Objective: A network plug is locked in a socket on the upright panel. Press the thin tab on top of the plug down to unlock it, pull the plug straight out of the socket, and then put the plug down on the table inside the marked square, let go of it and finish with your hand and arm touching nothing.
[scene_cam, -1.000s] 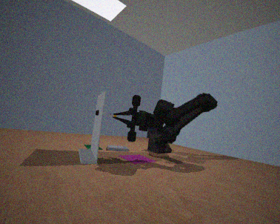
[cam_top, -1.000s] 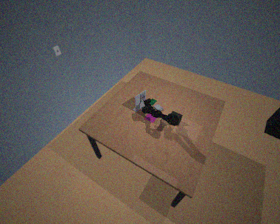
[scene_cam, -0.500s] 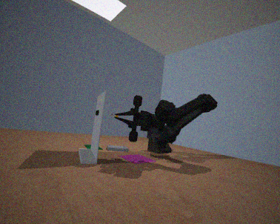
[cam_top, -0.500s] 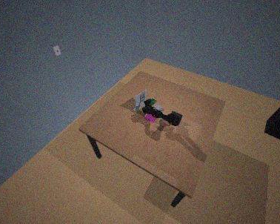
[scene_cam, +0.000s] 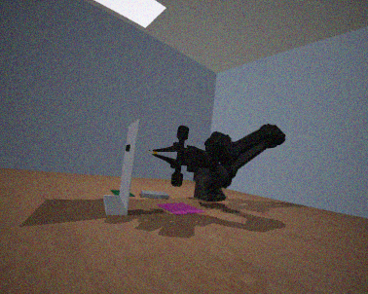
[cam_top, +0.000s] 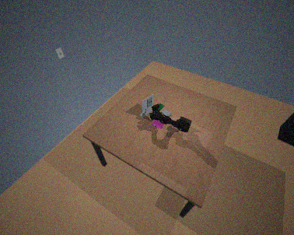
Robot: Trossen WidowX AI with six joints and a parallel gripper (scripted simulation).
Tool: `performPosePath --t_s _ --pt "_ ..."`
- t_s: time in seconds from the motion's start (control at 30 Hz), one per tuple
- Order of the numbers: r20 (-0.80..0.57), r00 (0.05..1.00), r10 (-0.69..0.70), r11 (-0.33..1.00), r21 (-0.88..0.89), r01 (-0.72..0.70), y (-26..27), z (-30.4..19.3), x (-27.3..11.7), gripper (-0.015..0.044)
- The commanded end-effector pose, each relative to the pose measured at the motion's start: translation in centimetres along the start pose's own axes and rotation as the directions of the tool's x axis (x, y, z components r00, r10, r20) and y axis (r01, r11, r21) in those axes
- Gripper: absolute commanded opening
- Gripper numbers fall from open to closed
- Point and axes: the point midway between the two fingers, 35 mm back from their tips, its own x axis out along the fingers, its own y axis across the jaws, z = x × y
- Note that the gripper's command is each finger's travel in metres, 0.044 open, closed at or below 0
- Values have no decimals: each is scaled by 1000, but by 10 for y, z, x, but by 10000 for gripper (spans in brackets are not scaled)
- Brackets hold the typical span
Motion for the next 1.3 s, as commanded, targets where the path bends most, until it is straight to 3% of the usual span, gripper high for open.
performPosePath --t_s 0.0,0.93,1.27 --pt "-5 1000 -1 1000 5 1 0 -1 -2 0" --pt "-1 1000 1 1000 0 -1 0 -1 -11 0" --pt "-4 1000 1 1000 1 -1 -28 -7 -18 0"
